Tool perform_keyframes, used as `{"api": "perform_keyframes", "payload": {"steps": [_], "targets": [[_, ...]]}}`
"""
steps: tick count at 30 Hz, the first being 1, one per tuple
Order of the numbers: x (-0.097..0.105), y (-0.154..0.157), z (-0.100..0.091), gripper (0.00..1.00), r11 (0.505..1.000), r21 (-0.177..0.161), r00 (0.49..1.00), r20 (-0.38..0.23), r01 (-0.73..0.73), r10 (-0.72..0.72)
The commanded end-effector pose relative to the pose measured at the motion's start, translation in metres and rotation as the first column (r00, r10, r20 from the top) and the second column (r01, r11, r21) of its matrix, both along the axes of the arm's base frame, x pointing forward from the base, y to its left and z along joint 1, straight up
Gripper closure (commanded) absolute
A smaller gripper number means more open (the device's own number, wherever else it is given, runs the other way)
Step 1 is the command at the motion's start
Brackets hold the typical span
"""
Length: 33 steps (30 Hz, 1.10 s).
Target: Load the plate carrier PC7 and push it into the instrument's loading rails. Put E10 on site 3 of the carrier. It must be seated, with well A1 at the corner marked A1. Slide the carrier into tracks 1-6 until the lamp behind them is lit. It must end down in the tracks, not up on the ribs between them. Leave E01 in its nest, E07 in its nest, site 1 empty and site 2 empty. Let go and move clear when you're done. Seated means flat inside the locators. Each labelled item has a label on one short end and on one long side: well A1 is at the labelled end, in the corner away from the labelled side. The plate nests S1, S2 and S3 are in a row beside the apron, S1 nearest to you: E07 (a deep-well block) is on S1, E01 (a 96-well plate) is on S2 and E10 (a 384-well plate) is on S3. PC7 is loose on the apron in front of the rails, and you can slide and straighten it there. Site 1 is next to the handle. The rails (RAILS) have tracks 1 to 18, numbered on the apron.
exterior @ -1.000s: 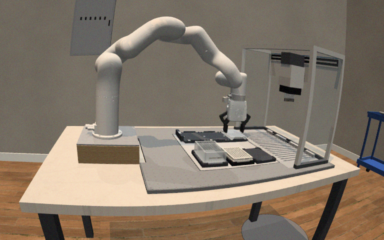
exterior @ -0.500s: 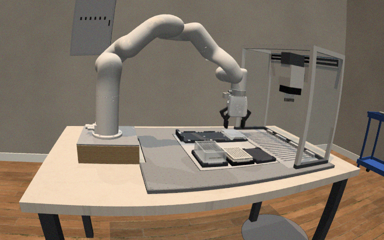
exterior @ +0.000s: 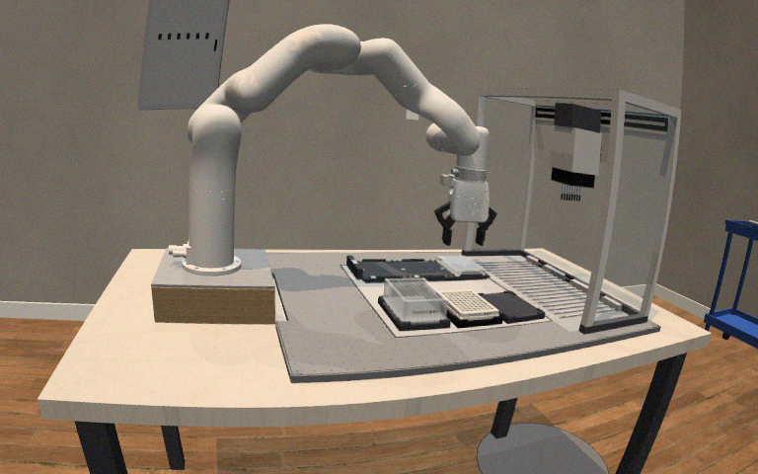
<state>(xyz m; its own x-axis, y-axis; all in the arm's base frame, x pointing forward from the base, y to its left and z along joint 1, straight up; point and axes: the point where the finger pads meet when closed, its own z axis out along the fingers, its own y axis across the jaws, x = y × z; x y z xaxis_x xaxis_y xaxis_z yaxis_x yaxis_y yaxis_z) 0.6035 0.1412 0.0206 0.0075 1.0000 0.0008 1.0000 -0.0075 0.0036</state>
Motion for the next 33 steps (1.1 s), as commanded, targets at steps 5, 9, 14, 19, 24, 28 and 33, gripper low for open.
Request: {"api": "perform_keyframes", "payload": {"steps": [5, 9, 14, 19, 24, 28, 33], "targets": [[0.001, 0.000, 0.013, 0.00, 1.000, 0.001, 1.000, 0.004, 0.000, 0.000], [0.001, 0.000, 0.018, 0.00, 1.000, 0.001, 1.000, 0.004, 0.000, 0.000], [0.001, 0.000, 0.026, 0.00, 1.000, 0.001, 1.000, 0.004, 0.000, 0.000], [0.001, 0.000, 0.035, 0.00, 1.000, 0.001, 1.000, 0.004, 0.000, 0.000], [0.001, 0.000, 0.040, 0.00, 1.000, 0.001, 1.000, 0.004, 0.000, 0.000], [0.001, 0.001, 0.046, 0.00, 1.000, 0.001, 1.000, 0.004, 0.000, 0.000], [0.001, 0.001, 0.055, 0.00, 1.000, 0.001, 1.000, 0.004, 0.000, 0.000]]}}
